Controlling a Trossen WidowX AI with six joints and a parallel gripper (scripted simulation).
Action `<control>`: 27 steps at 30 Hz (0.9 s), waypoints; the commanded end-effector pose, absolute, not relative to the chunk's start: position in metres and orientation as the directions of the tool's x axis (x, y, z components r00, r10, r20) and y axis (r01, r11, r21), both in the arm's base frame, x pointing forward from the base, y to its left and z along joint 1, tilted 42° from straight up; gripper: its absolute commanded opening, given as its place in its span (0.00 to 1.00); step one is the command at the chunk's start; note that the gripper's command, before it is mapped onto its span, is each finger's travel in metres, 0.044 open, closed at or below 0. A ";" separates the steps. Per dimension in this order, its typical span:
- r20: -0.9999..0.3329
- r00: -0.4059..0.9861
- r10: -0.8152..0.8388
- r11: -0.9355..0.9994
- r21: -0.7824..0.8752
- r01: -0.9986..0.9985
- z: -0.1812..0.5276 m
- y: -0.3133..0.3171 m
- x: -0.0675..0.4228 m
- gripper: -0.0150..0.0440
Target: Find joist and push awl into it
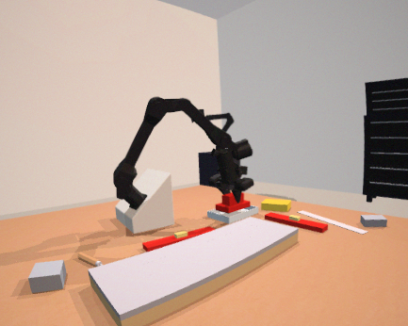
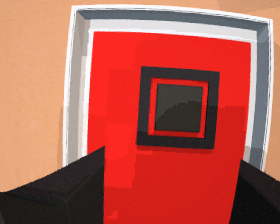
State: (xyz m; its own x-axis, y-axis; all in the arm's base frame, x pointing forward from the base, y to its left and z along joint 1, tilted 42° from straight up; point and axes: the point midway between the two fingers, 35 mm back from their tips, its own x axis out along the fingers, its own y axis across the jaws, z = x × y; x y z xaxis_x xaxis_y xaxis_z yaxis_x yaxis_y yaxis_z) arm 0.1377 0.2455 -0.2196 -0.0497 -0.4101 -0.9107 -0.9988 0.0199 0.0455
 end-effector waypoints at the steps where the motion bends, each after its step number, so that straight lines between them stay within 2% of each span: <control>1: -0.913 -0.042 -0.406 0.013 0.040 -0.999 -0.222 0.244 0.139 0.25; 15: -0.913 -0.042 -0.406 0.013 0.040 -0.999 -0.237 0.231 0.138 0.25; 27: -0.910 -0.050 -0.411 0.020 0.046 -0.999 -0.235 0.231 0.136 0.79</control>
